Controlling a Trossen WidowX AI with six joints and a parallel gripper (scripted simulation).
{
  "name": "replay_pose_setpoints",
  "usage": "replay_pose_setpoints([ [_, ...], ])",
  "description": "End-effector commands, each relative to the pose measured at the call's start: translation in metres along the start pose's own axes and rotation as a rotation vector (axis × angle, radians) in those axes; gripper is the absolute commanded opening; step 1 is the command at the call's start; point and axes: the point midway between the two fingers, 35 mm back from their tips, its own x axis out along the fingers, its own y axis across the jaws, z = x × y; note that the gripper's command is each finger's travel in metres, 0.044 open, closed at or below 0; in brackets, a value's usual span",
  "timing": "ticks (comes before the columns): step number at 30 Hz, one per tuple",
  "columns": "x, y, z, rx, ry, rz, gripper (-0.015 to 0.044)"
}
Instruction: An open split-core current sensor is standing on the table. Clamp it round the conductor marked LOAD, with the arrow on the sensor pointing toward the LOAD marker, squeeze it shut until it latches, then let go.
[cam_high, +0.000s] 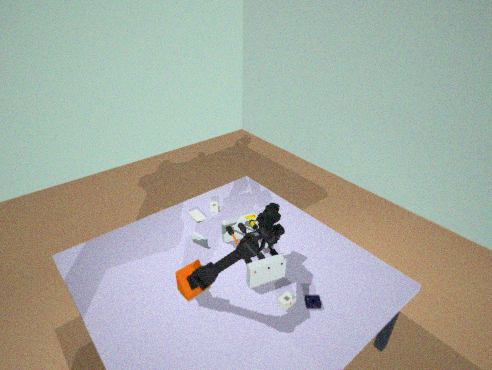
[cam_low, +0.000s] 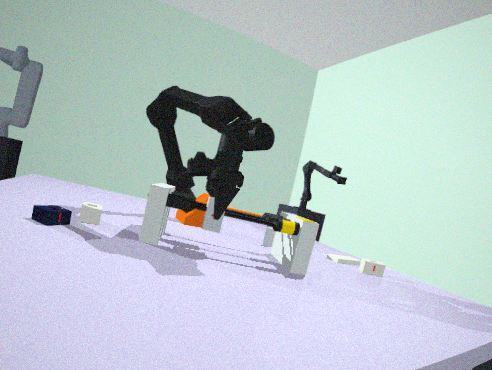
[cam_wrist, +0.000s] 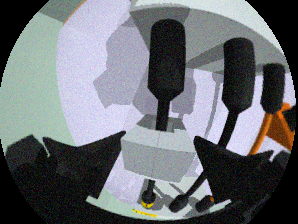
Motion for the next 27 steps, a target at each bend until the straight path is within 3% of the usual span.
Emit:
replay_pose_setpoints([
  [1, -0.039, -0.001, -0.003, 0.003, 0.007, 0.049, 0.044],
  [4, -0.088, -0.009, -0.002, 0.005, 0.01, 0.106, 0.044],
  [6, -0.098, -0.011, -0.001, 0.005, 0.011, 0.119, 0.044],
  [27, -0.098, -0.011, -0.001, 0.005, 0.011, 0.119, 0.044],
])
